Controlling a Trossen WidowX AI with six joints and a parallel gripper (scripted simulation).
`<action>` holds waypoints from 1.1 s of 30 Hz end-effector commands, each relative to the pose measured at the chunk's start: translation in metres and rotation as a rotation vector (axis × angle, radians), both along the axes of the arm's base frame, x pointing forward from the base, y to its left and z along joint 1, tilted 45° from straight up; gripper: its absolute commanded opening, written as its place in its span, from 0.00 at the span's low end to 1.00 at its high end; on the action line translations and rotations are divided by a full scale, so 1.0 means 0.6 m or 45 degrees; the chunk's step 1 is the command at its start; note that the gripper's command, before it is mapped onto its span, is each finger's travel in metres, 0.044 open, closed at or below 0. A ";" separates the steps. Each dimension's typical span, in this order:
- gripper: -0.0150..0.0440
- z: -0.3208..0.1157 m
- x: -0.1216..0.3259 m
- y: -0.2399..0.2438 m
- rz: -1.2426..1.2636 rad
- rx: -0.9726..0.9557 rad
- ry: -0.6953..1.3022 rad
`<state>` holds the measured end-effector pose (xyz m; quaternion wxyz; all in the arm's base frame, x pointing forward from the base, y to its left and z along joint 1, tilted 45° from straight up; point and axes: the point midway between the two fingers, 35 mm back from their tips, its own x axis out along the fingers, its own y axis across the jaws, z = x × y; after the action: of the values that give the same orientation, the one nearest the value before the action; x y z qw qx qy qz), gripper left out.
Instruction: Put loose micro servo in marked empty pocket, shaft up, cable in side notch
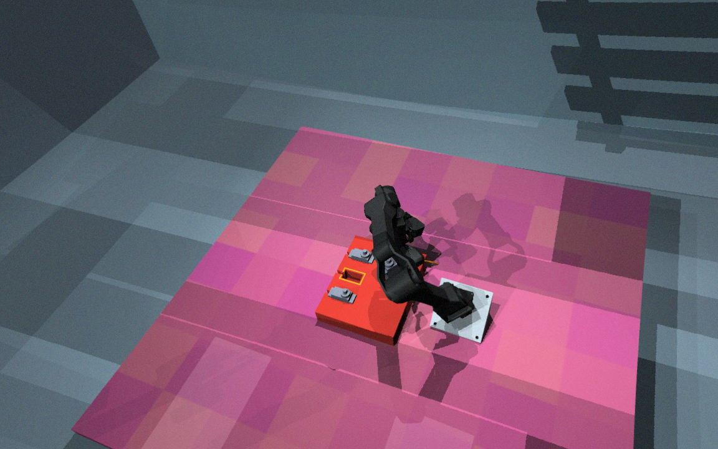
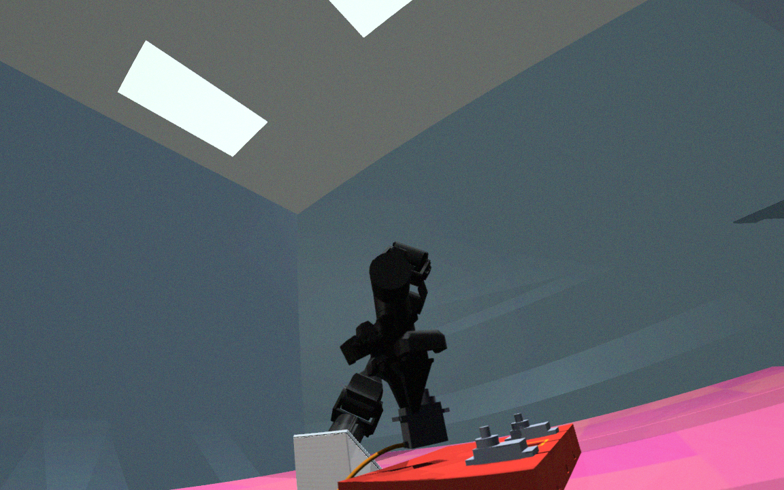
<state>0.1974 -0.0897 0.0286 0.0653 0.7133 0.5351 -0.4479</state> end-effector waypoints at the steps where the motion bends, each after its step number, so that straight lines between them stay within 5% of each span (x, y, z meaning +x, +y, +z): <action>1: 0.25 0.007 0.000 -0.004 0.003 -0.009 -0.008; 33: 0.25 0.063 0.059 0.051 0.003 -0.006 -0.010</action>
<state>0.2330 -0.0647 0.0596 0.0724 0.7118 0.5373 -0.4466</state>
